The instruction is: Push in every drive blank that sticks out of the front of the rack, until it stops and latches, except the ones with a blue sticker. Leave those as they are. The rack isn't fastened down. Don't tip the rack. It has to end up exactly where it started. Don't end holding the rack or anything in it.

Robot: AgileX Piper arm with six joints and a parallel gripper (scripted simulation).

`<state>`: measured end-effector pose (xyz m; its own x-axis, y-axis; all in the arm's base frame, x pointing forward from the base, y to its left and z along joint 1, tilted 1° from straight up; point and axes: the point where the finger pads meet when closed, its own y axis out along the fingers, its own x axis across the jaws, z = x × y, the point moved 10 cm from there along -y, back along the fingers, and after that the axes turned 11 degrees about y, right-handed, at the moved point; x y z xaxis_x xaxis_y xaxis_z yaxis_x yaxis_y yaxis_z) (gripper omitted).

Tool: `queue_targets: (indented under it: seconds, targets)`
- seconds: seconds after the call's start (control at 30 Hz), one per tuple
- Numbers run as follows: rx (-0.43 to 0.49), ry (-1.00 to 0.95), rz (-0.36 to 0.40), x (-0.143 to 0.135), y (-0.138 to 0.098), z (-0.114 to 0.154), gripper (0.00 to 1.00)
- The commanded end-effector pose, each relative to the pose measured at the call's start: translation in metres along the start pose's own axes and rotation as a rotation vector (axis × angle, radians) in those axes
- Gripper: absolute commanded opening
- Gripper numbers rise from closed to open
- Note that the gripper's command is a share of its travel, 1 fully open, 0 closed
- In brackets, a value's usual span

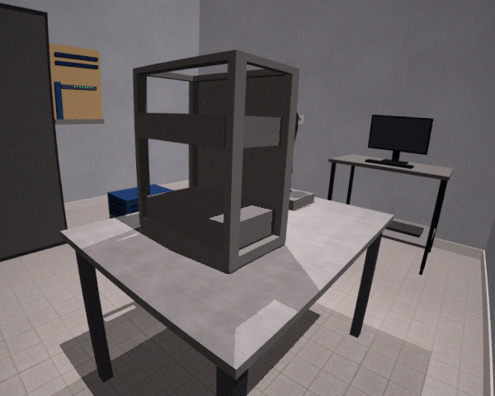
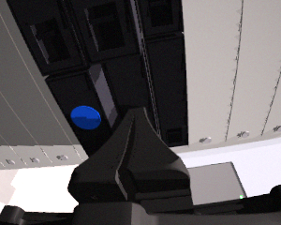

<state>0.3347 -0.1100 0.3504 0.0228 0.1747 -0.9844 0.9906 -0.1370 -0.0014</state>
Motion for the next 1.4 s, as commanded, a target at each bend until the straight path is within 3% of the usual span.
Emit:
queue_targets:
  seconds: [0.0,1.37]
  targets:
    - [0.001,0.002,-0.006,0.0019,0.0026,0.0007,0.00]
    - [0.001,0.002,-0.006,0.0038,0.0103,0.0011,0.00]
